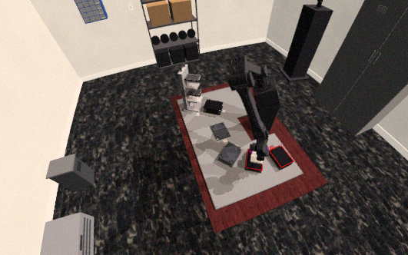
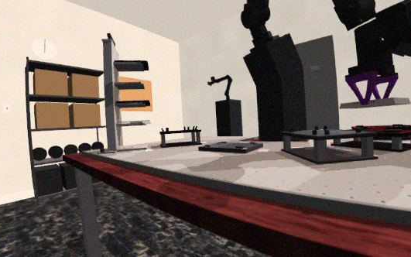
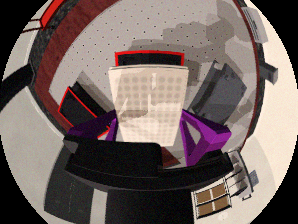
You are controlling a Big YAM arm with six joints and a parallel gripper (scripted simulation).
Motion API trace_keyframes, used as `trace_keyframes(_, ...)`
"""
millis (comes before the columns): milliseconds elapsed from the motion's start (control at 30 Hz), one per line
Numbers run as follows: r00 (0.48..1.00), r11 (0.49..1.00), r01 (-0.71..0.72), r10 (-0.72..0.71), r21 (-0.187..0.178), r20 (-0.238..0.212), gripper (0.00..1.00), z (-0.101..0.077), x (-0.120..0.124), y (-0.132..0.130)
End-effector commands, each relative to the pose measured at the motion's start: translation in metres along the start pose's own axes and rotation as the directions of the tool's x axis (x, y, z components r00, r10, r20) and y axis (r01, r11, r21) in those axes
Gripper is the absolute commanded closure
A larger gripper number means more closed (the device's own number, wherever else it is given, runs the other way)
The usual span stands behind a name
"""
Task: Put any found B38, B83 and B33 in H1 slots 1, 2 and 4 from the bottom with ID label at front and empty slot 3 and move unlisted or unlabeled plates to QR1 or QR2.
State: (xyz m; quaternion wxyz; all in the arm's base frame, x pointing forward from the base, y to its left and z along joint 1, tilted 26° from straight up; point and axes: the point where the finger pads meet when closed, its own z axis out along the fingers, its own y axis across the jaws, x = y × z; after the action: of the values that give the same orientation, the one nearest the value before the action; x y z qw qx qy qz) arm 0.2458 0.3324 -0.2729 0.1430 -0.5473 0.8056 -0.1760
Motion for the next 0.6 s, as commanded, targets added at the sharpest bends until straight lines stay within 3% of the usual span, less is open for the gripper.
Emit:
trace_keyframes(0, 1.000, 1.000, -0.013, 0.013, -0.002, 0.006, 0.14, 0.008, -0.004, -0.006)
trace_keyframes(567, 1.000, 1.000, -0.013, 0.013, -0.002, 0.005, 0.14, 0.018, -0.003, -0.006)
